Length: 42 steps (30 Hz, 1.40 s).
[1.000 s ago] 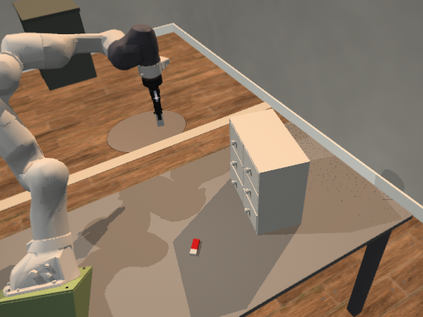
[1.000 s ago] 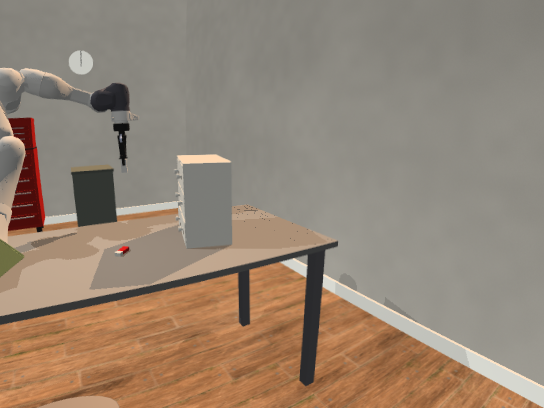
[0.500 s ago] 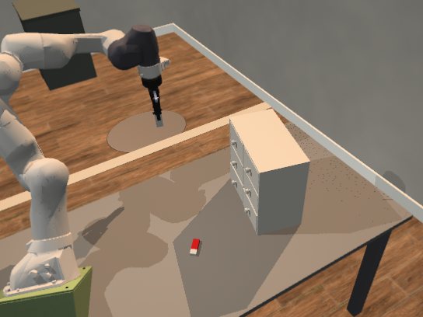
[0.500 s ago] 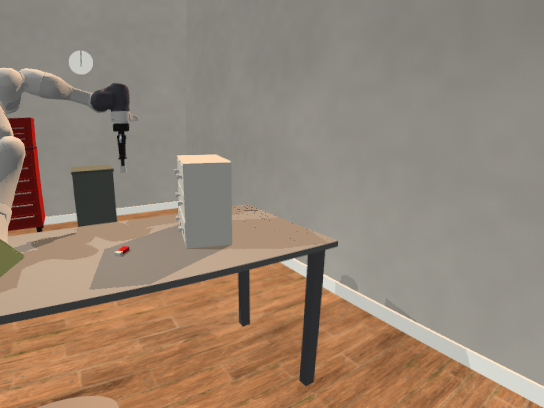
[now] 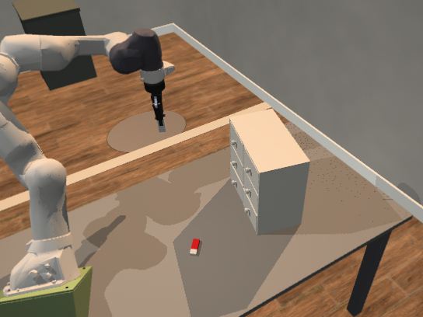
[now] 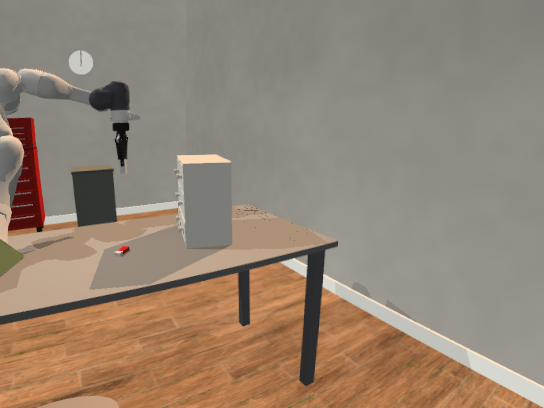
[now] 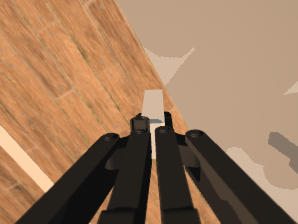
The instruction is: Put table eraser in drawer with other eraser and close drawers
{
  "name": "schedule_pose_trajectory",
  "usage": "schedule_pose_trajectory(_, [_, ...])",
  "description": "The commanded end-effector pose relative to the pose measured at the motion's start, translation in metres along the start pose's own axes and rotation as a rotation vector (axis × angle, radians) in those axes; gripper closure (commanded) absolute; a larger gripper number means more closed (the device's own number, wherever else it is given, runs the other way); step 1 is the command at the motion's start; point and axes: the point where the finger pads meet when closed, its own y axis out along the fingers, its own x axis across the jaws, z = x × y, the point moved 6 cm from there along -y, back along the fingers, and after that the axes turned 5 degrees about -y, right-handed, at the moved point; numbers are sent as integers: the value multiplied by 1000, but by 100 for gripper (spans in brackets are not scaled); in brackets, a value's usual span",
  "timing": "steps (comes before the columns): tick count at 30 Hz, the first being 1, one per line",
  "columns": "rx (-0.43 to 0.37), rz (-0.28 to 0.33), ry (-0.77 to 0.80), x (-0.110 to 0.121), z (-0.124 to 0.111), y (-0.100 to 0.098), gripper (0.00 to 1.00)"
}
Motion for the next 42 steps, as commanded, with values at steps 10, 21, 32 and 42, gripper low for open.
schedule_pose_trajectory(10, [1,-4,541,54,6,-4,100])
schedule_pose_trajectory(21, [1,-5,852,90,11,-7,100])
schedule_pose_trajectory(32, [2,-6,1172,131,18,-10,100])
schedule_pose_trajectory(42, [3,-6,1506,173,25,-13,100])
